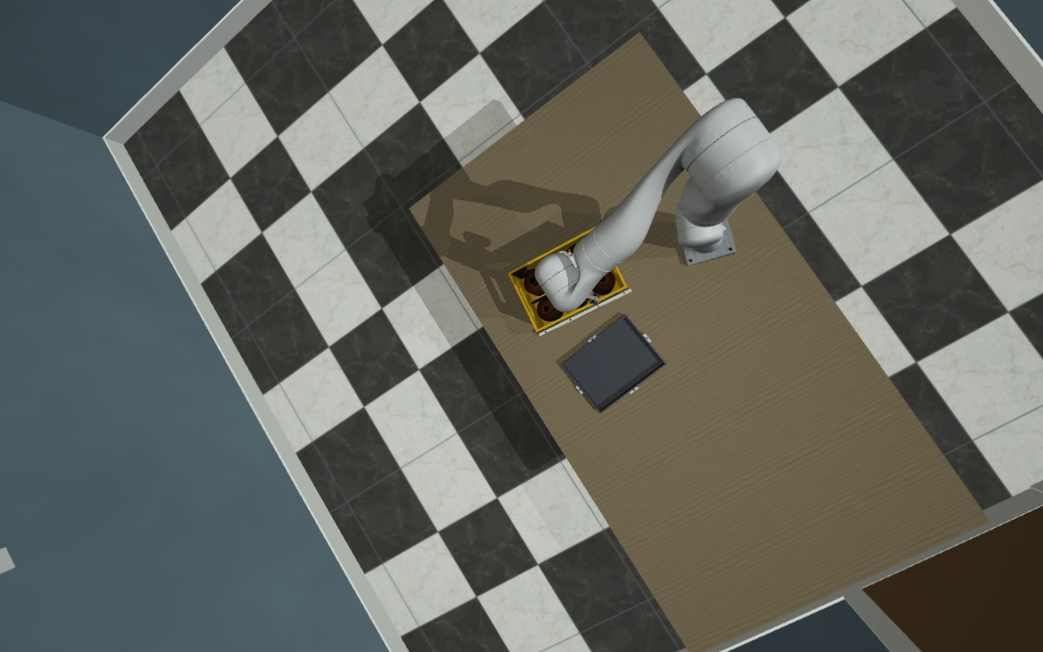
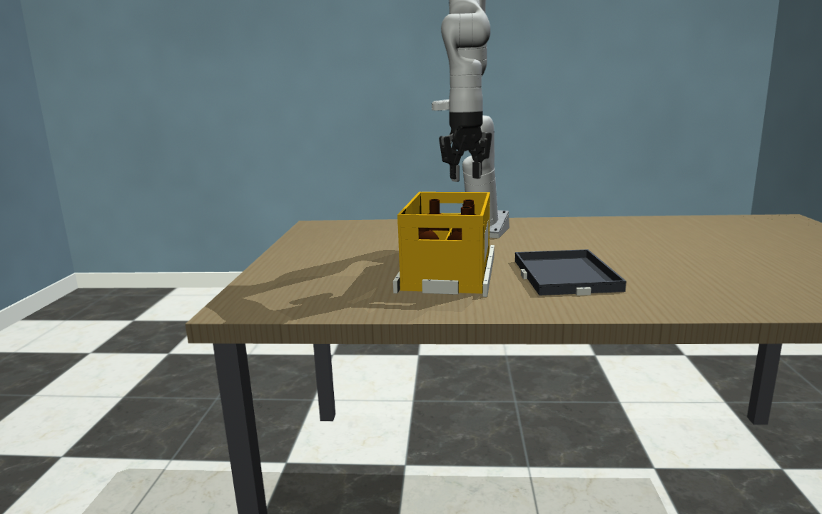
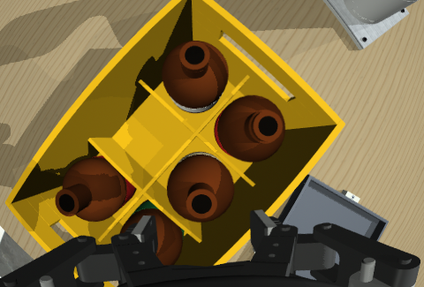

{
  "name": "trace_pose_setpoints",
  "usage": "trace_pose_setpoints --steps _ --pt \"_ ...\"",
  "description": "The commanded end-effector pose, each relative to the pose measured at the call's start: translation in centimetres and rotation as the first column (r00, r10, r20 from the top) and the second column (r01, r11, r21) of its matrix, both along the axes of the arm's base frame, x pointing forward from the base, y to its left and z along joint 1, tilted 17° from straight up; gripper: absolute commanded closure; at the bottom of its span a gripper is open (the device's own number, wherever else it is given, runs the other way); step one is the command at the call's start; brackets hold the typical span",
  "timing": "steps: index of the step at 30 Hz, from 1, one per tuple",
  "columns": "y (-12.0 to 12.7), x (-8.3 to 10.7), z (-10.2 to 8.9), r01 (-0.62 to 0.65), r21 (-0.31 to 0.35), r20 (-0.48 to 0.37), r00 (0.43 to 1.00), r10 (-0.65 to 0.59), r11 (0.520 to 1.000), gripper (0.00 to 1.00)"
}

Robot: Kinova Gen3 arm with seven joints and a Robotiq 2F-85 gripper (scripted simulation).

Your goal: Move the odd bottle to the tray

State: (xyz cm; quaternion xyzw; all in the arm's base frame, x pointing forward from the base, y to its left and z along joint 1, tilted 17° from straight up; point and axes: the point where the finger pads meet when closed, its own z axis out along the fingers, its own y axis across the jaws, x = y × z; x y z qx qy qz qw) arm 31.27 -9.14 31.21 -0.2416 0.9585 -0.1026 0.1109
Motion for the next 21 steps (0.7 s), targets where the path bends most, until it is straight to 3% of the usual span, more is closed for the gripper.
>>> trace_pose_setpoints --steps 1,21 --pt "0.0 0.0 -0.1 0.0 0.0 0.0 1.0 0.0 1.0 0.36" --pt "-0.2 0.5 -1.7 0.0 0.0 0.0 1.0 0.0 1.0 0.36"
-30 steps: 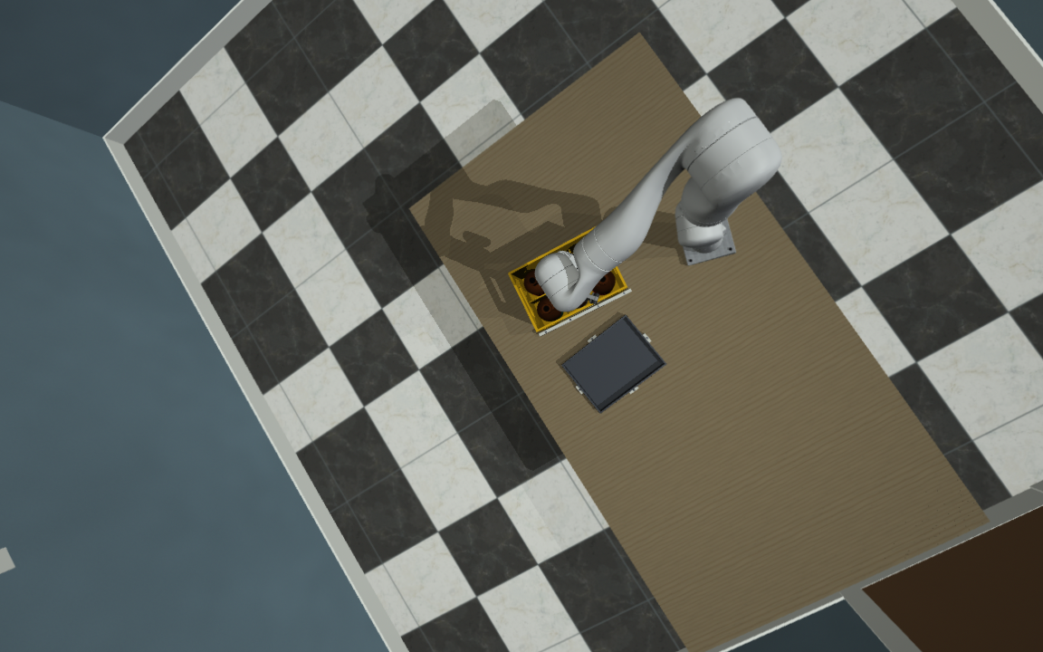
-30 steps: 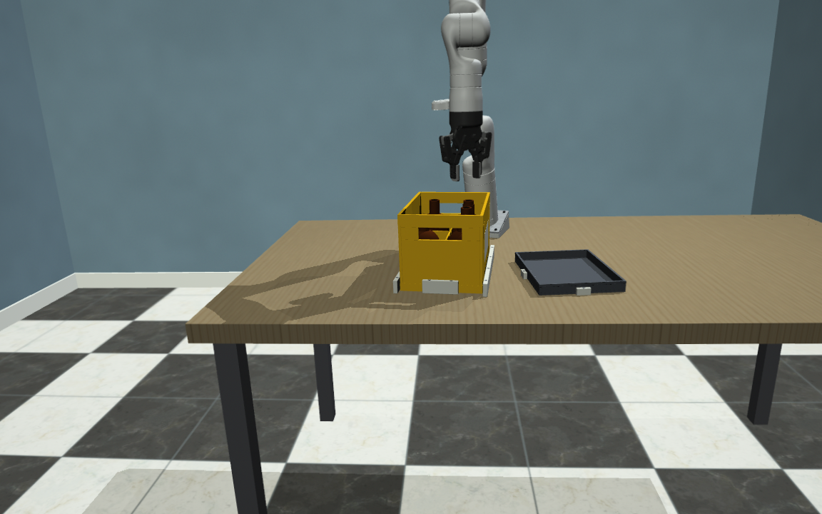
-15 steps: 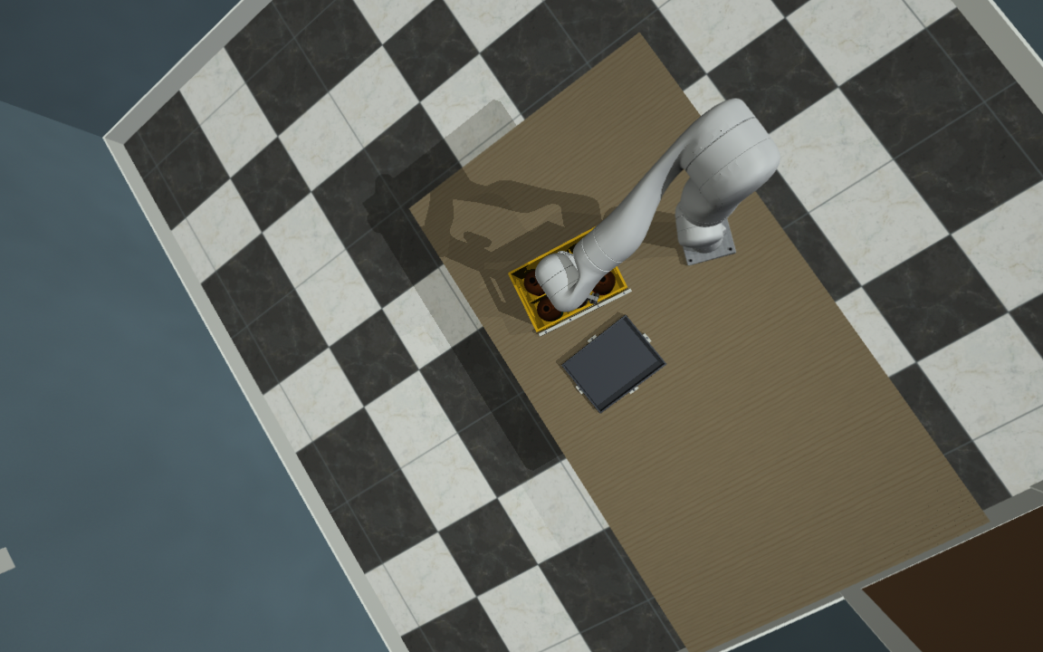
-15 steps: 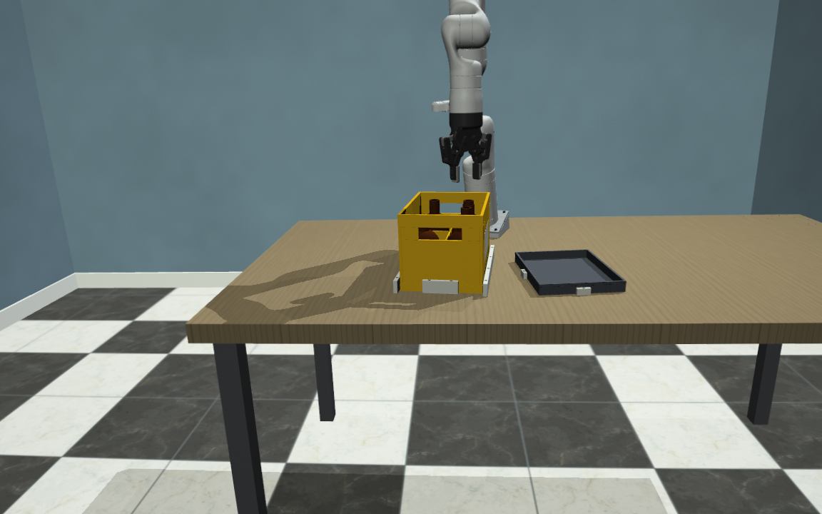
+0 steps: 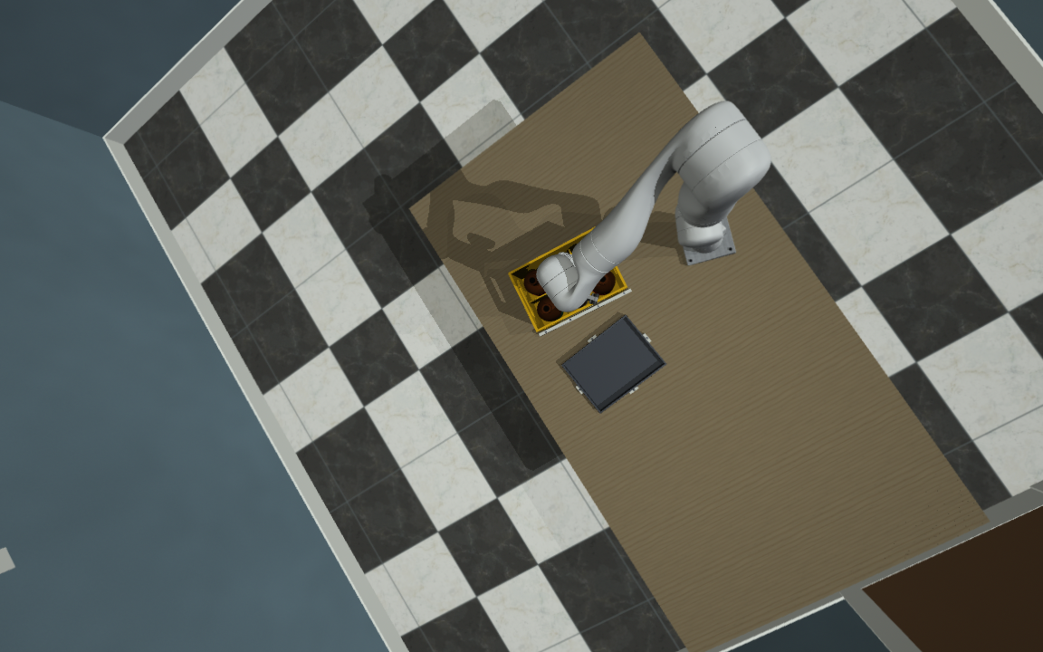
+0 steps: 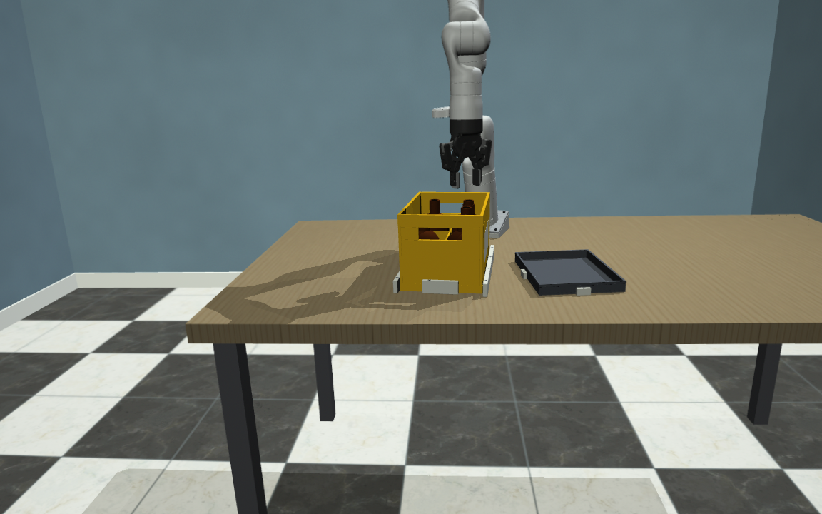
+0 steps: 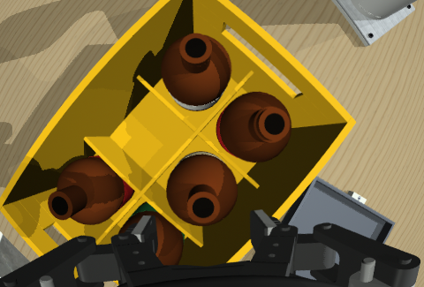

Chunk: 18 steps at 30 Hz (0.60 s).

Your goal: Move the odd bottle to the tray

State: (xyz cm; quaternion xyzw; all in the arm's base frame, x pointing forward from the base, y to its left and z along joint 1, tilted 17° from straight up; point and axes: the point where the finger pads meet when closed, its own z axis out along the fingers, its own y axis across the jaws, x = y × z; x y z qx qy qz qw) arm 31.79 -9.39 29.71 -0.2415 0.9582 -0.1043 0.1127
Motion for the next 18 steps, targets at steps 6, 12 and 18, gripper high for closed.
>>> trace_pose_setpoints --steps 6,12,18 --pt "-0.1 0.2 -0.9 0.0 0.002 -0.004 1.0 0.0 1.0 0.36" --pt "-0.2 0.4 -1.6 0.0 0.002 -0.004 1.0 0.0 1.0 0.36" --pt "-0.3 0.5 -2.0 0.0 0.002 -0.004 1.0 0.0 1.0 0.36"
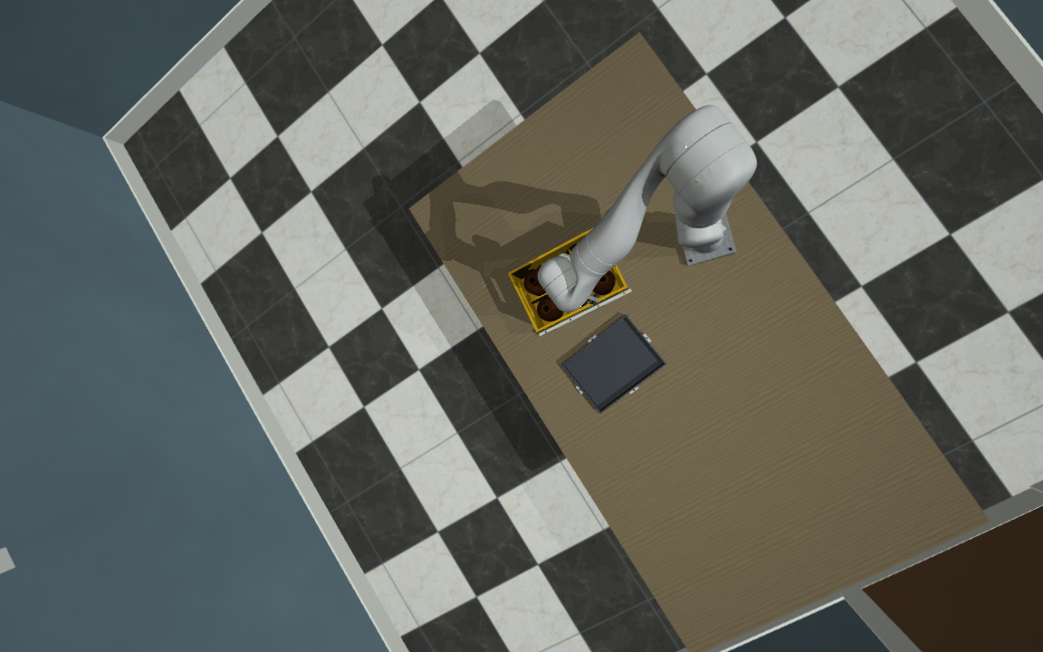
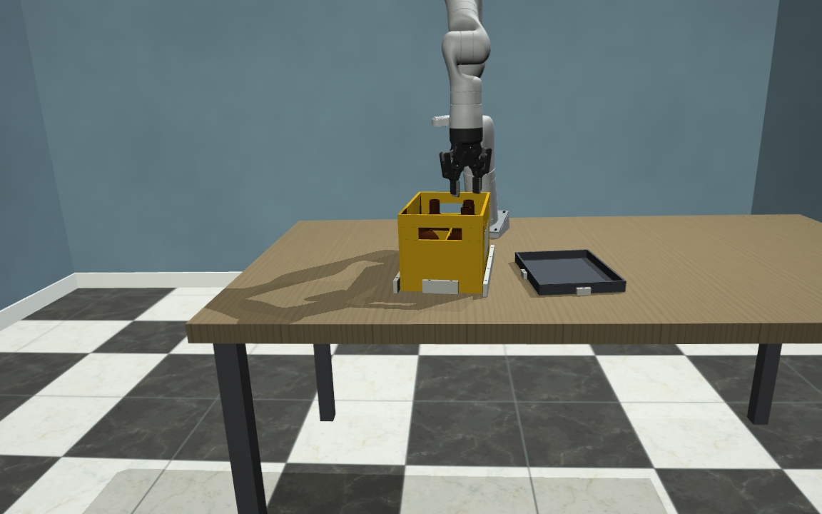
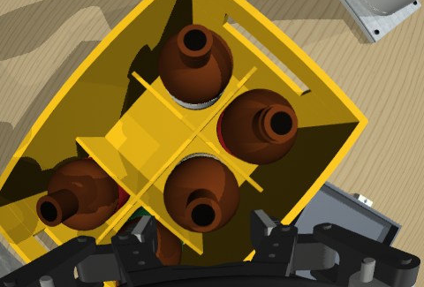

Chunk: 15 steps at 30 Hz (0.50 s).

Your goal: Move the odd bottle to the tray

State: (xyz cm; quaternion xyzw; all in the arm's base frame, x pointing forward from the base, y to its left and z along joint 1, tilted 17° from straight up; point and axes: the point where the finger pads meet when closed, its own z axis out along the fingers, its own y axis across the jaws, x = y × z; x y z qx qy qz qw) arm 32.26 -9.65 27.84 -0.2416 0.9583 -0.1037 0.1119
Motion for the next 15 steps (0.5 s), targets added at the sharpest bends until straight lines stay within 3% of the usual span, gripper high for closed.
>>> trace_pose_setpoints --steps 1,15 --pt "-0.01 0.02 -0.2 0.0 0.002 -0.002 1.0 0.0 1.0 0.36" --pt "-0.08 0.16 -0.71 0.0 0.002 -0.002 1.0 0.0 1.0 0.36"
